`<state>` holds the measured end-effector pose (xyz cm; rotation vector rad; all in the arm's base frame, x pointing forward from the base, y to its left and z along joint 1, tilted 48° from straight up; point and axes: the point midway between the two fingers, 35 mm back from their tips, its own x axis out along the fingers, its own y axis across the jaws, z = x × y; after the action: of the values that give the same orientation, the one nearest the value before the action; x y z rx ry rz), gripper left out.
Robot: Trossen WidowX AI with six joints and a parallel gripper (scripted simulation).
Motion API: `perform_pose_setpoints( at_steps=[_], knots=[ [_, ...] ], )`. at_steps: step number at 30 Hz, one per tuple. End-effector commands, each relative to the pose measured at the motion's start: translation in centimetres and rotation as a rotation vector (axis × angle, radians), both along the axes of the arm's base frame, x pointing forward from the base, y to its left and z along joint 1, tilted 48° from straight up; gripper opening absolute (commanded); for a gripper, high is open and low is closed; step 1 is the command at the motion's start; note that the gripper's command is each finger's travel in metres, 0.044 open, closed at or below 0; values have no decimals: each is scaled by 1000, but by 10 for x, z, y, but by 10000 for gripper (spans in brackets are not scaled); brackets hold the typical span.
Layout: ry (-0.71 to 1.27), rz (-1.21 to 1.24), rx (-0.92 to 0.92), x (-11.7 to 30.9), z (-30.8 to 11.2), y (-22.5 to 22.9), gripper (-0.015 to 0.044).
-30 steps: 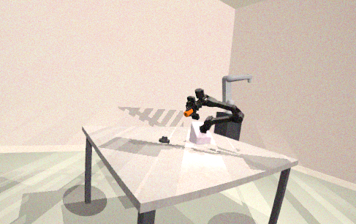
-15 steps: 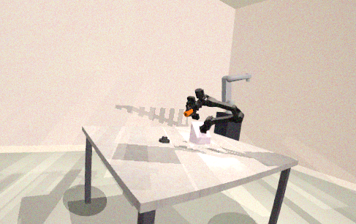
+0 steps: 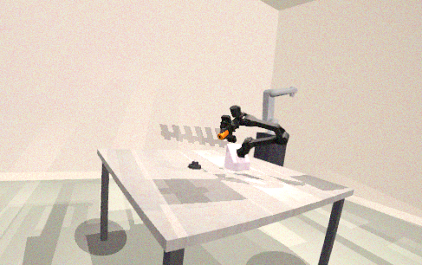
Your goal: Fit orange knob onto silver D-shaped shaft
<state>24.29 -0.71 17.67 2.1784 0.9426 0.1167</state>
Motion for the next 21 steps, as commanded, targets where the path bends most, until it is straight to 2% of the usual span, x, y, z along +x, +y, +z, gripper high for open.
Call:
perform_pose_setpoints(
  at_steps=[1,21],
  knots=[
    [22,30,-26,3,-1,3,0],
    [296,343,-187,12,-24,34,0]
  ],
)
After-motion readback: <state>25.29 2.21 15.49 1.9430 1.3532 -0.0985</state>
